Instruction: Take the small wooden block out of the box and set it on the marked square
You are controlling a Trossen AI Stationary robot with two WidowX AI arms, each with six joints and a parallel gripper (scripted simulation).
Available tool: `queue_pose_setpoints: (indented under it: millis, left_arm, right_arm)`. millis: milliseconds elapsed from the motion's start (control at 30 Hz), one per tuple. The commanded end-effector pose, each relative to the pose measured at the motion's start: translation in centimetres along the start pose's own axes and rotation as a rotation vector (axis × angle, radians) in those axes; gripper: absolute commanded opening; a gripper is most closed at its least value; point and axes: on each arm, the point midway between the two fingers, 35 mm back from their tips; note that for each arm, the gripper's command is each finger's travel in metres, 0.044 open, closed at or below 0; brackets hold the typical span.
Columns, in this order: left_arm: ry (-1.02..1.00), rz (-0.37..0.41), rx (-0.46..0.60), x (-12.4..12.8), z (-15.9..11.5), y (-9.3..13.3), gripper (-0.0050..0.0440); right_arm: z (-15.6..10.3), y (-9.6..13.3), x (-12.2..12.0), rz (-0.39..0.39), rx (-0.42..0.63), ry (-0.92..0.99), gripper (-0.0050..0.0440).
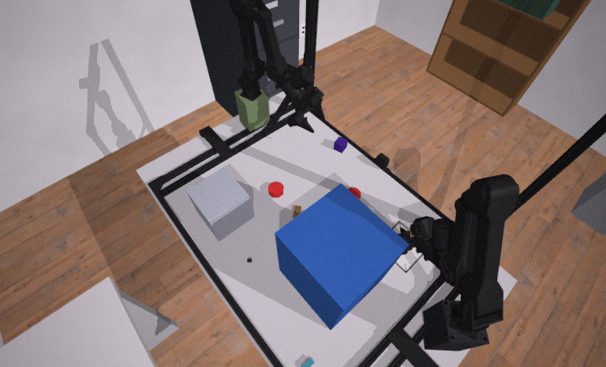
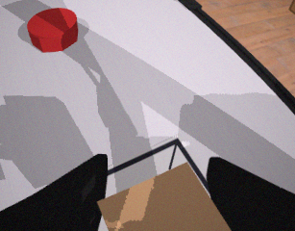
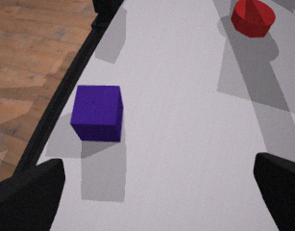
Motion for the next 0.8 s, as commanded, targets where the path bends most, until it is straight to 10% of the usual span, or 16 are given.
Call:
queue_pose_setpoints:
  millis: [0,767]
  left_arm:
    - [0.0,-0.004,0.017,-0.1,-0.7,-0.9,0.0]
    - [0.0,-0.004,0.101,-0.1,-4.4,-3.6,0.0]
  right_arm:
    - [0.0,0.0,-0.1,-0.004,-0.001,-0.005,0.04]
    - [0.0,0.0,-0.1,-0.004,-0.001,-0.005,0.04]
Point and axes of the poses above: on each arm, the point midway between the two fingers, 35 mm back from their tips, its own y axis back along the fingers, its own x axis across the jaws, z = x × y
